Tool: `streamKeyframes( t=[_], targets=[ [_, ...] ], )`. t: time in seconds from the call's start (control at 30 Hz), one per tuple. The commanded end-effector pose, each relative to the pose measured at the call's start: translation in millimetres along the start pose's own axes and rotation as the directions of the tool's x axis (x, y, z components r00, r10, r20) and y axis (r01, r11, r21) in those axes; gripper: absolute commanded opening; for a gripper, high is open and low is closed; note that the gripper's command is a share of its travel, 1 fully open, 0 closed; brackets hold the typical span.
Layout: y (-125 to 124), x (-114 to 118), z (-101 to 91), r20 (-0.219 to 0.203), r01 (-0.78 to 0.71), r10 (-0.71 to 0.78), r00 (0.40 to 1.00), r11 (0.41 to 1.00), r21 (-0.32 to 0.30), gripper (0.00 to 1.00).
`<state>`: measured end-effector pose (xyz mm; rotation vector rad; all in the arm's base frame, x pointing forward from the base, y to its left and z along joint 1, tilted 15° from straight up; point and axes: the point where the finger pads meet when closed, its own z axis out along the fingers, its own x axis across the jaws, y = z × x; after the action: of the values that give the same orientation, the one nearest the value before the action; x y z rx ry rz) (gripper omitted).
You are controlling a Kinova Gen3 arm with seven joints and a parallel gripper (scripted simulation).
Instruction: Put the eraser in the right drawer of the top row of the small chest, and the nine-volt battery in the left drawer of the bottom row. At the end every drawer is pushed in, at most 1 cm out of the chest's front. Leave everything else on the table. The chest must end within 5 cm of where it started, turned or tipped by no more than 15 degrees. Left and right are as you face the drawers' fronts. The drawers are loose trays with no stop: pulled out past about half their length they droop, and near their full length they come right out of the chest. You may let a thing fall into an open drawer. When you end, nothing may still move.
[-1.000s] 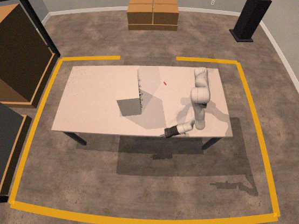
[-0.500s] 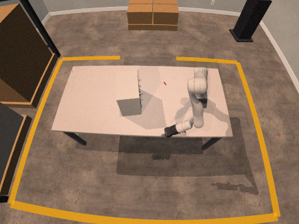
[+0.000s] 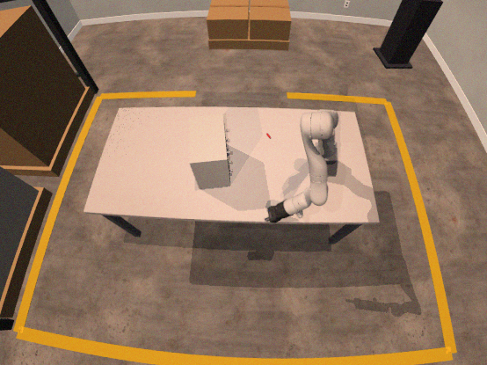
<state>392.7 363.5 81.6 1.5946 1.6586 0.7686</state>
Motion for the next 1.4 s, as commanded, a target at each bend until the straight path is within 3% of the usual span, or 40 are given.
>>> streamKeyframes(
  t=[0.0, 1.37],
  targets=[
    [7, 3, -4.7, -0.005, -0.016, 0.016, 1.0, 0.999, 0.034, 0.0],
    [12, 2, -37.1, -0.006, -0.018, 0.022, 1.0, 0.932, 0.363, 0.0]
  ],
)
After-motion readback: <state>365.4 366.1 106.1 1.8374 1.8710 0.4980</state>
